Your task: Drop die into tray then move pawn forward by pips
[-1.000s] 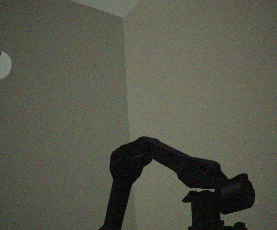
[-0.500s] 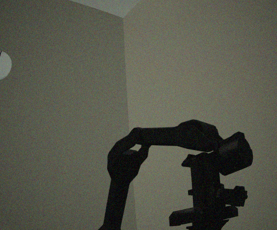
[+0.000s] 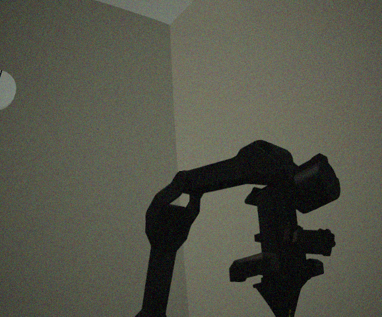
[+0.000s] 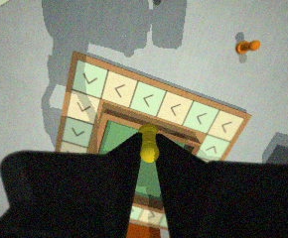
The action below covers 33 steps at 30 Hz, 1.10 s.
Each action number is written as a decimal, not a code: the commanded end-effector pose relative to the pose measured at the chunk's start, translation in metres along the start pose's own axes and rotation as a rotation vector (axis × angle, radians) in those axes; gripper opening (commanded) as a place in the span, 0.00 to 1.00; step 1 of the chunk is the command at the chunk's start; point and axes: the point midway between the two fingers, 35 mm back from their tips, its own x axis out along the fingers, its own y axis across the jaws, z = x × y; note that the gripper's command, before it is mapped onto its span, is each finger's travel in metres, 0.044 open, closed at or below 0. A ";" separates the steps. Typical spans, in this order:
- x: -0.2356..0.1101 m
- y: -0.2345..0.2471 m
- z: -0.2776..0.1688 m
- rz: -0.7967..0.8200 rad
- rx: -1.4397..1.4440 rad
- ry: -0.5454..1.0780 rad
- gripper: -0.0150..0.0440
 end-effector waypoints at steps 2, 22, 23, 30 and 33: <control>0.003 0.015 -0.007 0.011 -0.008 -0.006 0.25; 0.028 0.079 -0.056 0.017 -0.005 0.003 0.25; 0.029 0.082 -0.059 0.017 -0.004 0.003 0.25; 0.040 0.100 -0.081 0.017 -0.003 0.006 0.25; 0.044 0.106 -0.091 0.017 -0.002 0.008 0.25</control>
